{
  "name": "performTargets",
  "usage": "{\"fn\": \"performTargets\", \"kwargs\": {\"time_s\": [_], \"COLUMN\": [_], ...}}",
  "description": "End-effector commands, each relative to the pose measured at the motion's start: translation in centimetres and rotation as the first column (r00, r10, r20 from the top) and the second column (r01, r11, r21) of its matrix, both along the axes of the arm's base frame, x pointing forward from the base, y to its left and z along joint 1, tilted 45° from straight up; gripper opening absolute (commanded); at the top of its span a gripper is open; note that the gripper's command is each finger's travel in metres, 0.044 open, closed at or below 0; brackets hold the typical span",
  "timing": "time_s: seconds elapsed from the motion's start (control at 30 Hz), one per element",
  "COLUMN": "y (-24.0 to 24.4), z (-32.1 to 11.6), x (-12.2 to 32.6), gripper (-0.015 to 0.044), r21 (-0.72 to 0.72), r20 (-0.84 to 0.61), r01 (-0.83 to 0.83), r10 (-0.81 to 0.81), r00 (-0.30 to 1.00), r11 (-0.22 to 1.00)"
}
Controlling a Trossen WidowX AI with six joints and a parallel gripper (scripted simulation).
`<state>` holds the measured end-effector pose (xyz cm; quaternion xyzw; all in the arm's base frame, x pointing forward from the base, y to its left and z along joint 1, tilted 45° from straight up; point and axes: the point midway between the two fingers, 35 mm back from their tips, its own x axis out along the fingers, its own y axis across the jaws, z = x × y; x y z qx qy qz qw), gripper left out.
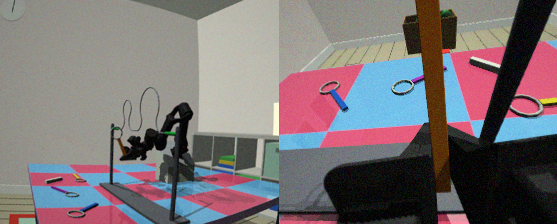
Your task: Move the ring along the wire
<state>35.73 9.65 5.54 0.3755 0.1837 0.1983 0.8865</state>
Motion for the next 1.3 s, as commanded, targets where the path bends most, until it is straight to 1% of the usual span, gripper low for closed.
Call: {"fn": "performTargets", "kwargs": {"time_s": [0.0, 0.3, 0.7, 1.13, 1.27], "y": [0.0, 0.0, -0.1, -2.4, -2.5], "z": [-0.1, -0.1, 0.0, 0.7, 0.8], "x": [0.0, 0.0, -0.2, -4.1, -4.3], "gripper": [-0.0150, -0.0150, 0.0160, 0.0160, 0.0160], "r21": [0.003, 0.003, 0.000, 0.002, 0.002], "r20": [-0.004, -0.004, -0.001, -0.006, -0.006], "r01": [0.004, 0.004, 0.000, 0.004, 0.004], "r10": [-0.004, -0.004, 0.000, -0.004, -0.004], "r00": [1.000, 1.000, 1.000, 1.000, 1.000], "r11": [1.000, 1.000, 1.000, 1.000, 1.000]}}
